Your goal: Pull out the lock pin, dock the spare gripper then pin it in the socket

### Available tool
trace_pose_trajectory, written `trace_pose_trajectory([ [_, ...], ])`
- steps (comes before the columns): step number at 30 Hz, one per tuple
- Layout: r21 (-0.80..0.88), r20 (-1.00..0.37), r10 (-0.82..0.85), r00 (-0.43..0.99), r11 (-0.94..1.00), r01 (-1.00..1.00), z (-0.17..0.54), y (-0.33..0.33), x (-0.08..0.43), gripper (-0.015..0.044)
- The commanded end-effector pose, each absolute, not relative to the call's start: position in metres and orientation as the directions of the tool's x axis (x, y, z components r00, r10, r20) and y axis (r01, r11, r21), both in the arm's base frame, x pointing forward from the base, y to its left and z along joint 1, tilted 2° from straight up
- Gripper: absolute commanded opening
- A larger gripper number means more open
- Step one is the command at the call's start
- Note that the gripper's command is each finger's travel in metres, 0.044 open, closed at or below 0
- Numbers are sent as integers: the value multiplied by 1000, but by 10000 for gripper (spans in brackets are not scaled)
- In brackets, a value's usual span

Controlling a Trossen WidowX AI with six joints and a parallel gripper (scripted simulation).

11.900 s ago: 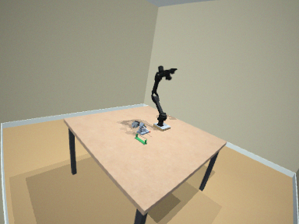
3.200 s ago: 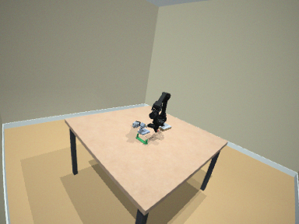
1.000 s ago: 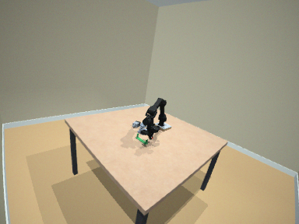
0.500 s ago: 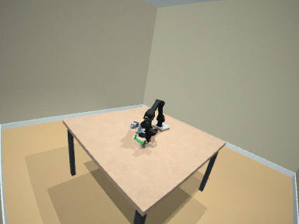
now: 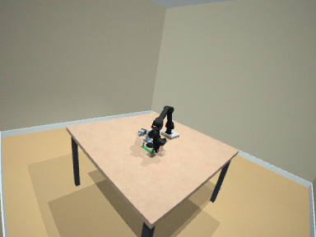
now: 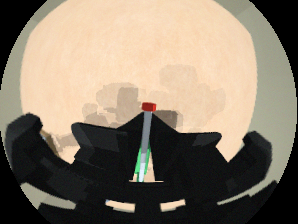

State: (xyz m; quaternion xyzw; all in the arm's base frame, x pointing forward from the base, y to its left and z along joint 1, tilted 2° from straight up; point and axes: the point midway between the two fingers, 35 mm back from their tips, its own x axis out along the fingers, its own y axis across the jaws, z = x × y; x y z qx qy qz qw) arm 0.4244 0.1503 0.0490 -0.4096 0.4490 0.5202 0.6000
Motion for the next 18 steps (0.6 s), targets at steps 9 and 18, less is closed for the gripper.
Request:
trace_pose_trajectory([
  [9, -23, -965, 256, 54, 123, -992, 47, 150, 424, 26],
  [18, -23, -965, 256, 54, 123, -992, 47, 150, 424, 200],
])
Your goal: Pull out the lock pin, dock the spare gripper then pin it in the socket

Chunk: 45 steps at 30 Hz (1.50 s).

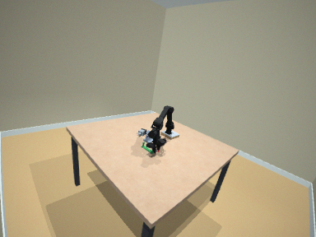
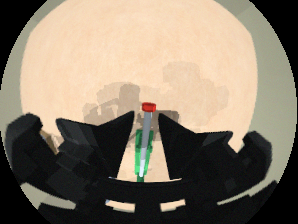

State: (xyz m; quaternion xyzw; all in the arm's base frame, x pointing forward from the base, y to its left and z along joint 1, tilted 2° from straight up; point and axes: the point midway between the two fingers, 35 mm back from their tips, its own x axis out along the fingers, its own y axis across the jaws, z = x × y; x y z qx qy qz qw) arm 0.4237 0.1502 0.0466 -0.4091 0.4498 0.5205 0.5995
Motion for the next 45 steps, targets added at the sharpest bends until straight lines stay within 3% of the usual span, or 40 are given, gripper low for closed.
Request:
trace_pose_trajectory([
  [1, -23, -965, 256, 54, 123, -992, 47, 150, 424, 200],
  [31, -18, -966, 254, 50, 128, -992, 121, 147, 420, 200],
  [36, -18, -966, 254, 50, 128, -992, 113, 147, 421, 331],
  [42, -29, -984, 169, 50, 125, -992, 159, 88, 413, 180],
  [45, -29, -987, 156, 48, 124, -992, 165, 80, 411, 180],
])
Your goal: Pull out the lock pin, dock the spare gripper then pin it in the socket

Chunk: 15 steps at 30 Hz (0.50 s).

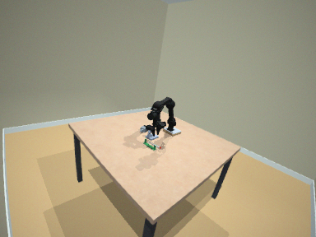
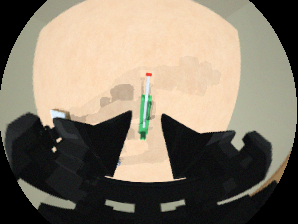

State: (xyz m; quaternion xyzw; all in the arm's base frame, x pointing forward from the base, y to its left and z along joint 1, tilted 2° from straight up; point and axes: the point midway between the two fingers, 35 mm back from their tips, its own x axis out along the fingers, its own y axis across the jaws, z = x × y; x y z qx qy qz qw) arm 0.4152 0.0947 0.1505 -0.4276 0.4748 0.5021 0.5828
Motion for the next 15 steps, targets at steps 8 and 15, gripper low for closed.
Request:
trace_pose_trajectory([
  [8, -29, -987, 156, 48, 124, -992, 160, 80, 412, 180],
  [15, -29, -986, 157, 49, 124, -992, 103, 83, 415, 180],
])
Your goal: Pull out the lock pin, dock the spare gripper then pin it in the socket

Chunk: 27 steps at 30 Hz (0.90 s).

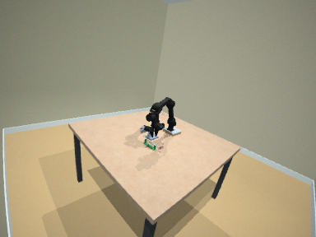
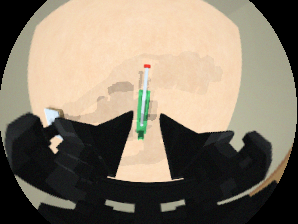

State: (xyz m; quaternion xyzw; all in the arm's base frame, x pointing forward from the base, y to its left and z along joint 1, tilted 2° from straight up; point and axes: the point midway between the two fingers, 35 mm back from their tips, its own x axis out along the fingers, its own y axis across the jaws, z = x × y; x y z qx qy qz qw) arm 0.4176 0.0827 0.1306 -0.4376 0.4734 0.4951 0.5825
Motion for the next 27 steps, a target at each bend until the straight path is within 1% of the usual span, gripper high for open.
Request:
trace_pose_trajectory([
  [1, -29, -986, 157, 49, 124, -992, 98, 83, 414, 180],
  [27, -29, -986, 157, 49, 124, -992, 59, 85, 416, 180],
])
